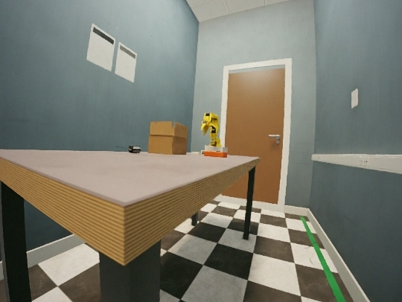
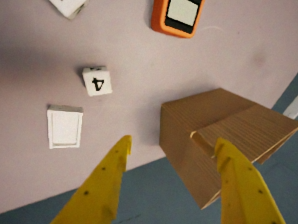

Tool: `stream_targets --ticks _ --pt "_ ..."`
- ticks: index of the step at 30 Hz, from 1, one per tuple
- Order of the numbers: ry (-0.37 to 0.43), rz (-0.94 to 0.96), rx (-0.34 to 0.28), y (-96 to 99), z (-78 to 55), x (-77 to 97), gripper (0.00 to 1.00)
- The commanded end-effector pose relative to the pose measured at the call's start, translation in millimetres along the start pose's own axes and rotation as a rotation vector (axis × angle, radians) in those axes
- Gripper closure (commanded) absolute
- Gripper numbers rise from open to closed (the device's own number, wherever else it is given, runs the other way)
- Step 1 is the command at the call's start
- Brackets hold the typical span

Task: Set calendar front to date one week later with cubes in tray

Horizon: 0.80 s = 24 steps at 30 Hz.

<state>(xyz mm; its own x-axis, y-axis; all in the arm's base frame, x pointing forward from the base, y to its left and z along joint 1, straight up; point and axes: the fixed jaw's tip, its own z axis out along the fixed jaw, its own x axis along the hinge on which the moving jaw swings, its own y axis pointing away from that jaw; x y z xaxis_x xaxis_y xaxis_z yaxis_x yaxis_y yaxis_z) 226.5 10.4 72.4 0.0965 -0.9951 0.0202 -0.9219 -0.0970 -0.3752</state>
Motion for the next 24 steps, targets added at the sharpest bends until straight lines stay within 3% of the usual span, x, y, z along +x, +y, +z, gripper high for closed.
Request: stream_targets --ticks 1,5,15,24 --pt "0.000 -0.002 0.087 -10.4 -15.9 -1.3 0.65" --pt "0.001 -0.002 0.115 -13.2 -20.8 -1.2 0.65" --pt "-0.001 0.006 0.116 -13.4 -20.9 -2.3 0.65" --pt "-0.031 0.098 0.115 -14.9 -19.6 -14.8 0.65"
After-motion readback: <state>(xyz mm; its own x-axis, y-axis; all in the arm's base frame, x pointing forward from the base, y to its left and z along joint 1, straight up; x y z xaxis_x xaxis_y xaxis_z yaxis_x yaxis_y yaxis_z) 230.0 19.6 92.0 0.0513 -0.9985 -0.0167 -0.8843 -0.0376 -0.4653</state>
